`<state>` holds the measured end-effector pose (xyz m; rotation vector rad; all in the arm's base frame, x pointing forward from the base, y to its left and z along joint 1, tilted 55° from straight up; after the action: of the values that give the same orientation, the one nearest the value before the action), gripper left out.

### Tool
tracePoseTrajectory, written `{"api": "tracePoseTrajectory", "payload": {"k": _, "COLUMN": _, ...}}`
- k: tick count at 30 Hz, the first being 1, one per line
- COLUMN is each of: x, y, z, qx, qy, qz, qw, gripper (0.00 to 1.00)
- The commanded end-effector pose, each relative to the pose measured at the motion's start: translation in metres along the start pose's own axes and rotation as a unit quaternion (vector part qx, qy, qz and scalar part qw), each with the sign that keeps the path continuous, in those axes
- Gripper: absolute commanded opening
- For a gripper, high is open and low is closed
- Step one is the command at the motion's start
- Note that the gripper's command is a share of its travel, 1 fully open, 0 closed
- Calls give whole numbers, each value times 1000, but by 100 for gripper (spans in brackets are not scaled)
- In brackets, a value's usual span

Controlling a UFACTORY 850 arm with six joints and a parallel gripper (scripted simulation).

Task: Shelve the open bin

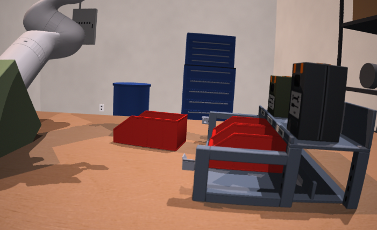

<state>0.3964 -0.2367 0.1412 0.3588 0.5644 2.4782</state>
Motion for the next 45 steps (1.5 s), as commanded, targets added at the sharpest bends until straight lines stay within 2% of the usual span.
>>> {"api": "tracePoseTrajectory", "payload": {"k": 1, "x": -5, "y": 0, "z": 2, "qx": 9, "qy": 11, "qz": 21, "qw": 1000, "gripper": 100}}
{"api": "tracePoseTrajectory", "payload": {"k": 5, "x": -22, "y": -2, "z": 11, "qx": 45, "qy": 53, "qz": 109, "qw": 992, "gripper": 100}}
{"api": "tracePoseTrajectory", "payload": {"k": 17, "x": -22, "y": -2, "z": 11, "qx": 45, "qy": 53, "qz": 109, "qw": 992, "gripper": 100}}
{"api": "tracePoseTrajectory", "payload": {"k": 22, "x": -41, "y": -10, "z": 22, "qx": 88, "qy": 103, "qz": 215, "qw": 967, "gripper": 100}}
{"api": "tracePoseTrajectory", "payload": {"k": 34, "x": -41, "y": -10, "z": 22, "qx": 88, "qy": 103, "qz": 215, "qw": 967, "gripper": 100}}
{"api": "tracePoseTrajectory", "payload": {"k": 39, "x": -49, "y": -17, "z": 28, "qx": 110, "qy": 129, "qz": 270, "qw": 948, "gripper": 100}}
{"api": "tracePoseTrajectory", "payload": {"k": 45, "x": -49, "y": -17, "z": 28, "qx": 110, "qy": 129, "qz": 270, "qw": 948, "gripper": 100}}
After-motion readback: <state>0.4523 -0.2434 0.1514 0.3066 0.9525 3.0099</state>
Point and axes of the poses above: the point where the finger pads meet when closed, its own y axis back along the fingers, its own z axis across the jaws, x = y × z, the point moved 10 cm from there along y, back along the fingers, and after that the axes turned 2 degrees about -y, right-handed, at the moved point
